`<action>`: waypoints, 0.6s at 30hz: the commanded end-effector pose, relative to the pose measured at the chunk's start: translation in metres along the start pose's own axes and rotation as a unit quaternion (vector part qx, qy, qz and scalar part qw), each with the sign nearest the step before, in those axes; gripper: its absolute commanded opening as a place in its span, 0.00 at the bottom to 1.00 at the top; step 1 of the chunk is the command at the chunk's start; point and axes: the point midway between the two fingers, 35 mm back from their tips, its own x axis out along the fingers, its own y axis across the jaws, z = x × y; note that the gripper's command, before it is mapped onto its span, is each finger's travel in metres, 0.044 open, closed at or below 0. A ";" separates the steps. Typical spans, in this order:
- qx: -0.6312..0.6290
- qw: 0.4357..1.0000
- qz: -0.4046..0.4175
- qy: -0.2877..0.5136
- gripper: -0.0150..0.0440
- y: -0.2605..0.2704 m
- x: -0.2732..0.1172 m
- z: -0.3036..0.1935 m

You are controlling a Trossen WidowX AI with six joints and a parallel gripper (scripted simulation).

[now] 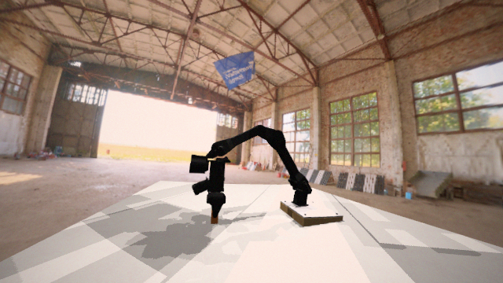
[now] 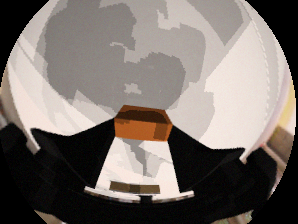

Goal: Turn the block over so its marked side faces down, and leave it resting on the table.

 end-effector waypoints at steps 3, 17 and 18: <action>0.001 1.000 0.001 0.000 0.62 0.001 0.000 0.000; 0.001 1.000 0.001 0.000 0.36 0.001 -0.008 0.000; 0.001 1.000 0.001 0.000 0.32 0.001 -0.015 0.001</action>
